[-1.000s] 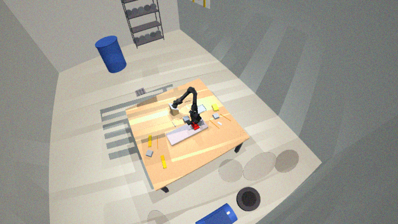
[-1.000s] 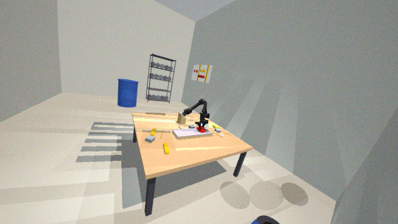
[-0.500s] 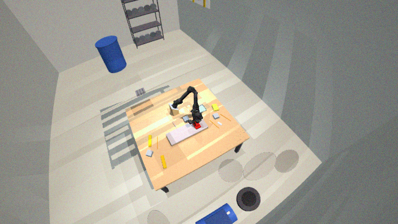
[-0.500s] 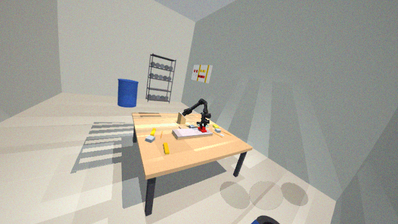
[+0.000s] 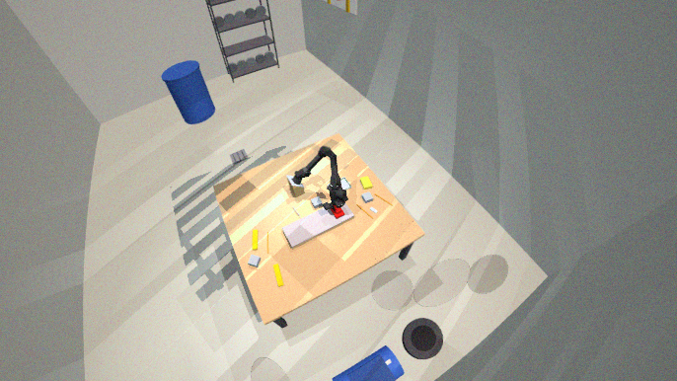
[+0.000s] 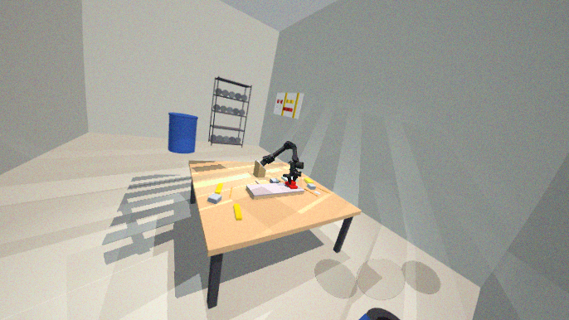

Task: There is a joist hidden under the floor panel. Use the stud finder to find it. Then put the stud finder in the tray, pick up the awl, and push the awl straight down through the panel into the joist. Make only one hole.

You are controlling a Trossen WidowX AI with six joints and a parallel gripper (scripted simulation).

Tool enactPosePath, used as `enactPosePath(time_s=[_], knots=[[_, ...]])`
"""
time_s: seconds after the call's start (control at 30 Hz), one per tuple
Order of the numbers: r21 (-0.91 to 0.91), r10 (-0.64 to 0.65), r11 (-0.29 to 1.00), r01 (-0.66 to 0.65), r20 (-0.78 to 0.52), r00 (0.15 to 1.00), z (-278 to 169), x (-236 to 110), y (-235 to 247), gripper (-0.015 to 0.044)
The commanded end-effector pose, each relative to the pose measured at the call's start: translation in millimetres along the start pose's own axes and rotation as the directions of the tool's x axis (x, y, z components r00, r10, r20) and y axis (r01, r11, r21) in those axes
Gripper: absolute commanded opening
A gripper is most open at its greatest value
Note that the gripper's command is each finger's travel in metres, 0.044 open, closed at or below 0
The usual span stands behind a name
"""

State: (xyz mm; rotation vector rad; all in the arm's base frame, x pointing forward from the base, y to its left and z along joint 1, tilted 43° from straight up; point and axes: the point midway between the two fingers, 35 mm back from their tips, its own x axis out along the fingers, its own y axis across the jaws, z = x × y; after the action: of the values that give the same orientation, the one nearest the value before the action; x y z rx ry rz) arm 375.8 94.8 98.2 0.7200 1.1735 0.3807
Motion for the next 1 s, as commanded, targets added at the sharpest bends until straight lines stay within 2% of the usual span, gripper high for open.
enactPosePath(time_s=[0.0, 0.57, 0.97], knots=[[-0.009, 0.007, 1.000, -0.007, 0.000, 1.000, 1, 0, 11, 0.0000], [-0.009, 0.008, 1.000, -0.008, 0.000, 1.000, 1, 0, 38, 0.0000], [-0.006, 0.006, 1.000, -0.006, 0.000, 1.000, 0, 0, 35, 0.0000]])
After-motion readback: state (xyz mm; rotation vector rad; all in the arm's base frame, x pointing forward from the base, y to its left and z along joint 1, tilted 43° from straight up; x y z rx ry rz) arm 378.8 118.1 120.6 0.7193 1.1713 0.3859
